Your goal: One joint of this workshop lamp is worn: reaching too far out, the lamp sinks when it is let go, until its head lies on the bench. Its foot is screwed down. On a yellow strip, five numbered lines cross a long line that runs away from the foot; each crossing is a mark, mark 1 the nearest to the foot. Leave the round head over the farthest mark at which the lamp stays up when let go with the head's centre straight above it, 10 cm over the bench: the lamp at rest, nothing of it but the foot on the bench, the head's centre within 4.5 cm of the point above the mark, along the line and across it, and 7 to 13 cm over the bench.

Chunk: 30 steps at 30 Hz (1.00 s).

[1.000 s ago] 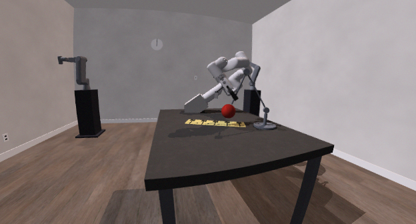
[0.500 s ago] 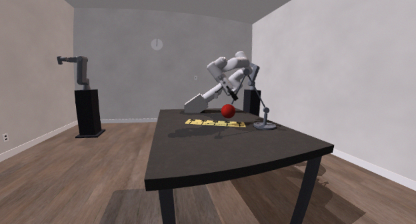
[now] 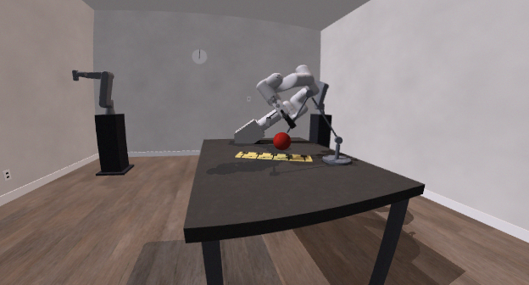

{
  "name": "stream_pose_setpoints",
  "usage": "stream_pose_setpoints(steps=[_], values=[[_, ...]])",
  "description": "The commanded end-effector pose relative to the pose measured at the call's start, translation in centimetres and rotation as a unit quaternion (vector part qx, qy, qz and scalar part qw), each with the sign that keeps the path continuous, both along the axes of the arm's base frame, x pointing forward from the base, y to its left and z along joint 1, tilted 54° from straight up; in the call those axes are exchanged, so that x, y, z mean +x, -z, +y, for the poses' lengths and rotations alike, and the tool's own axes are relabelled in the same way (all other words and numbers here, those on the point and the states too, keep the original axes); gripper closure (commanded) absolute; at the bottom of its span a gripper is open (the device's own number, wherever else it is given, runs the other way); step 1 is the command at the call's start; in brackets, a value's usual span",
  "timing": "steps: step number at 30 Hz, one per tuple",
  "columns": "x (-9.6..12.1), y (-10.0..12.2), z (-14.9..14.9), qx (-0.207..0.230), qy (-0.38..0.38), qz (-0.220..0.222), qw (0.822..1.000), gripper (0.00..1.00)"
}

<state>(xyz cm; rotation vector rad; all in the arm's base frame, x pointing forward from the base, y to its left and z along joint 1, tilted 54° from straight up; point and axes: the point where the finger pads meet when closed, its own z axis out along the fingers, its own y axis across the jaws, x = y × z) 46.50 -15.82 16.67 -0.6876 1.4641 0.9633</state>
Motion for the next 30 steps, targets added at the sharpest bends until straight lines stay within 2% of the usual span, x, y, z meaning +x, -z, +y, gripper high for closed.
stream_pose_setpoints(steps=[1, 13, 30], values=[[-0.3, 0.6, -0.5, -0.002, 0.002, -0.001, 1.0, 1.0], [-1.2, 3.1, -1.5, -0.003, 0.001, -0.002, 1.0, 1.0], [-1.4, 3.7, -2.0, -0.003, 0.001, -0.002, 1.0, 1.0]])
